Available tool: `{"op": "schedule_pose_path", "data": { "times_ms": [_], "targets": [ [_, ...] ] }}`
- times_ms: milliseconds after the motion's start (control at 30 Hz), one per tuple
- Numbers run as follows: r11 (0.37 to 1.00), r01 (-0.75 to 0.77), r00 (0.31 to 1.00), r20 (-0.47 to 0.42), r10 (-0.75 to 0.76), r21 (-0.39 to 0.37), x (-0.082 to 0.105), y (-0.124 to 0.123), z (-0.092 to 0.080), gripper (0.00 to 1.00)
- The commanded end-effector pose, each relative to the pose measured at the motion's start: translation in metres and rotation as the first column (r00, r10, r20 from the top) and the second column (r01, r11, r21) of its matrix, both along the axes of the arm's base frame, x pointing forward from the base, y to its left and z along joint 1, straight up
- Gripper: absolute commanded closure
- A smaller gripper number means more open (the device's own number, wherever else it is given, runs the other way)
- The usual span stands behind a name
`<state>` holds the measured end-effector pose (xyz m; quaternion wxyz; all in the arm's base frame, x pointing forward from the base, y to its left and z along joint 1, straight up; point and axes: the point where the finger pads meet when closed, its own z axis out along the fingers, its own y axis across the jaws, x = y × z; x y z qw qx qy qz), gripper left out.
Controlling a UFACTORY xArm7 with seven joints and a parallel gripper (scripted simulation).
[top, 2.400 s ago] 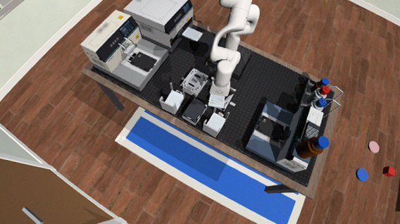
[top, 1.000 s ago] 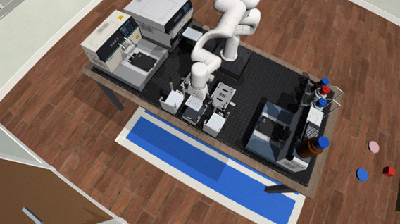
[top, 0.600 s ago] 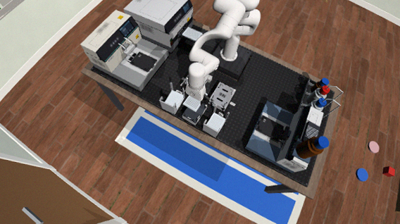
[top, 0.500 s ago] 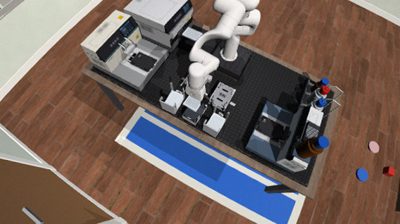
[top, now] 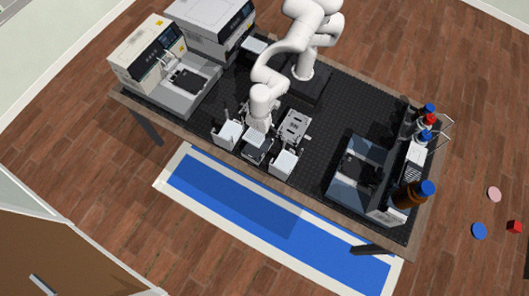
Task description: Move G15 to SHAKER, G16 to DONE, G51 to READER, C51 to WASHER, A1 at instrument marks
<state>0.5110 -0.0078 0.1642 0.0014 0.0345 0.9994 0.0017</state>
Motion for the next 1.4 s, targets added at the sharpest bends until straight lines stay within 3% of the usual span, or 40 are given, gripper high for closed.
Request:
{"op": "schedule_pose_path", "data": {
  "times_ms": [0, 1367],
  "targets": [
    [1.000, 0.000, 1.000, 0.005, 0.000, 0.001, 0.002, 0.000, -0.002, 1.00],
    [1.000, 0.000, 1.000, 0.005, 0.000, 0.000, 0.002, 0.000, -0.051, 1.00]
  ]
}}
